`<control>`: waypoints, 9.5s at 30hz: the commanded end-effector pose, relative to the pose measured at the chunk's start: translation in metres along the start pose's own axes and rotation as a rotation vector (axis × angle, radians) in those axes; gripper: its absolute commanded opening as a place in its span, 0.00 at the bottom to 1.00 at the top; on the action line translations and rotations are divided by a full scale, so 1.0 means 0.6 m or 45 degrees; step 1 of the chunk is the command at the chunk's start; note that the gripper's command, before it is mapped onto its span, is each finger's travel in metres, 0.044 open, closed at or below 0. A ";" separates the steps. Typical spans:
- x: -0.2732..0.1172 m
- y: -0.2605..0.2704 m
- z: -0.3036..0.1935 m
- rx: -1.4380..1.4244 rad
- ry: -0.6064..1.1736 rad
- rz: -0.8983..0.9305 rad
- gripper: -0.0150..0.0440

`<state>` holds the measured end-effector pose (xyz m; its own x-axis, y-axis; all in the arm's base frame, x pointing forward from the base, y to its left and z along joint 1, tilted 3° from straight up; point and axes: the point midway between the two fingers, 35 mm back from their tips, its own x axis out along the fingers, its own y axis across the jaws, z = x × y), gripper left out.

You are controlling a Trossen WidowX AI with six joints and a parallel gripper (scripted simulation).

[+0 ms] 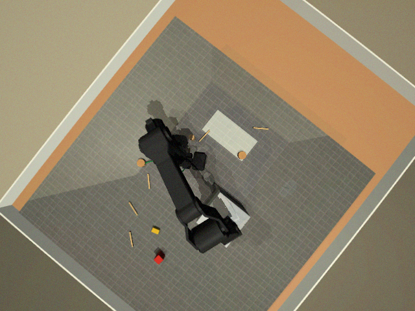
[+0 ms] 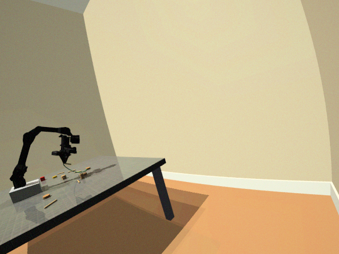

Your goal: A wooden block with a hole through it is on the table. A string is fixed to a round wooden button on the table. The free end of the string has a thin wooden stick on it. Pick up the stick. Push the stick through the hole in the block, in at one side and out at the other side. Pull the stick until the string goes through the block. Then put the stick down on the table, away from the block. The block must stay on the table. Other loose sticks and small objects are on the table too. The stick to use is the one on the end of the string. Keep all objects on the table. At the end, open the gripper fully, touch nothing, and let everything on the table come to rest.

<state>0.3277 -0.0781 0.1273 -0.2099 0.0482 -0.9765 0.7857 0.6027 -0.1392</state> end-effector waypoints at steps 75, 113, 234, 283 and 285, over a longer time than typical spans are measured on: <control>-0.004 0.000 0.012 -3.416 -0.062 0.073 0.25; -0.008 0.002 0.029 -4.339 -0.264 0.095 0.25; 0.103 0.097 0.061 -3.563 -0.420 -0.379 0.25; 0.087 0.062 0.153 -3.560 -0.416 -0.401 0.25; 0.088 0.062 0.152 -3.560 -0.416 -0.401 0.25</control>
<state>0.3986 -0.1252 0.0552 0.0924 -0.0374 -0.9950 -0.9438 -0.3216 -0.0756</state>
